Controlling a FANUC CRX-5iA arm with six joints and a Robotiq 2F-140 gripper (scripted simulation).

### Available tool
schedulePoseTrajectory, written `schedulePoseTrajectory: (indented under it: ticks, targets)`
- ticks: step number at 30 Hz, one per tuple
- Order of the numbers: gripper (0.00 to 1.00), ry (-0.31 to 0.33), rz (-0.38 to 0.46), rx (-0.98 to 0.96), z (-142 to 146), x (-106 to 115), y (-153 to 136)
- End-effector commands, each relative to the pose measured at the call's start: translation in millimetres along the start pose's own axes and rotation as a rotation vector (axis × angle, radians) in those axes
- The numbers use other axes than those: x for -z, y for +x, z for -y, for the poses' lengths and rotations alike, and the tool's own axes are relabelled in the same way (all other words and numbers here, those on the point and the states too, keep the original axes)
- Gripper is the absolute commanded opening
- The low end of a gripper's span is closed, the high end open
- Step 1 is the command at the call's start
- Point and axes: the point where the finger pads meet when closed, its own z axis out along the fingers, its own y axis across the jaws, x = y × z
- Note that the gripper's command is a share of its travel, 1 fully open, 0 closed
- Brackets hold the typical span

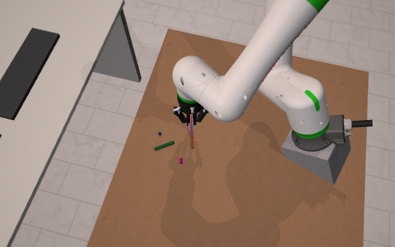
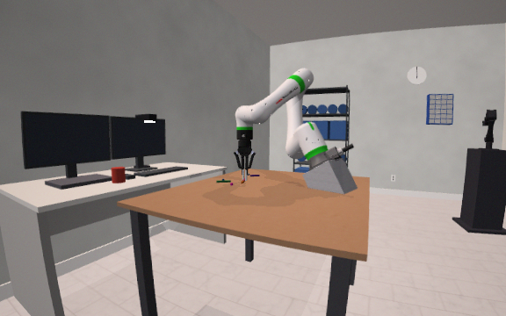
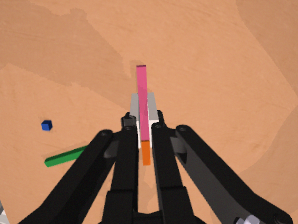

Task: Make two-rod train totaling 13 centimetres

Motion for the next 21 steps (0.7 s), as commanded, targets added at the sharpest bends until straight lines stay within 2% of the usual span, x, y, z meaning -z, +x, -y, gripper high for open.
schedulePoseTrajectory:
  ticks: [1, 17, 21]
  targets:
    - [0.03, 0.0, 0.0, 0.0, 0.2, 0.2, -0.1]
    - [0.03, 0.0, 0.0, 0.0, 0.2, 0.2, -0.1]
    - [0.08, 0.0, 0.0, 0.0, 0.2, 0.2, -0.1]
